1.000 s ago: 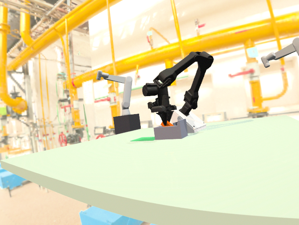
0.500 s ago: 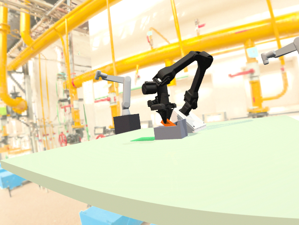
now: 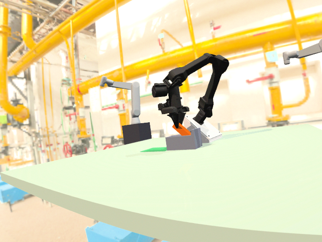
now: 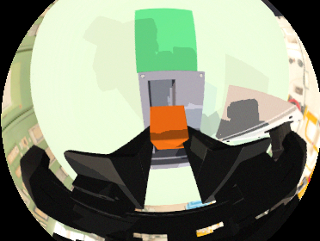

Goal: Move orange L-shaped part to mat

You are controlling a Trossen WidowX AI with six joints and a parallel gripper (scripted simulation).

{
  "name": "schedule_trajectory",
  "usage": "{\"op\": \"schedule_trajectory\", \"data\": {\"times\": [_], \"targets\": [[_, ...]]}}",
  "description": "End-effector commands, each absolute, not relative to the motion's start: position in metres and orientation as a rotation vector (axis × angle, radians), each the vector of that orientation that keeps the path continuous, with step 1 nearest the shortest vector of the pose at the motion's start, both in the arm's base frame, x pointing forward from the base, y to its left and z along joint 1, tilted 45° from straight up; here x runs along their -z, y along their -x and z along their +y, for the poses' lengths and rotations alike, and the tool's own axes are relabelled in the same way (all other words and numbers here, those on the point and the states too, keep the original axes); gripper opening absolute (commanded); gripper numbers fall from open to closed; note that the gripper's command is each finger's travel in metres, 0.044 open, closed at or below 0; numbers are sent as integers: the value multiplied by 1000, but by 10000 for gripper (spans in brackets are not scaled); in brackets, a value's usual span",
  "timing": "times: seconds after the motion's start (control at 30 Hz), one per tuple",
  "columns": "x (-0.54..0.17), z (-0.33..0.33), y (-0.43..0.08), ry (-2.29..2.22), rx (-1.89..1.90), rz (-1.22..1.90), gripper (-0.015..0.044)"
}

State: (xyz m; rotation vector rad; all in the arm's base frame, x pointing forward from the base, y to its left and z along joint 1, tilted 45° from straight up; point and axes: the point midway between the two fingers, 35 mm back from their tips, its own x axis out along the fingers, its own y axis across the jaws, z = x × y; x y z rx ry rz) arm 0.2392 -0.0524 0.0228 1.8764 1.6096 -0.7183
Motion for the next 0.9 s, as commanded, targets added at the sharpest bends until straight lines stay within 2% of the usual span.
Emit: {"op": "schedule_trajectory", "data": {"times": [0.0,0.87], "targets": [[-30,-58,-240,-1878,710,1596,0],[-59,-87,-234,-1878,712,1596,0]]}}
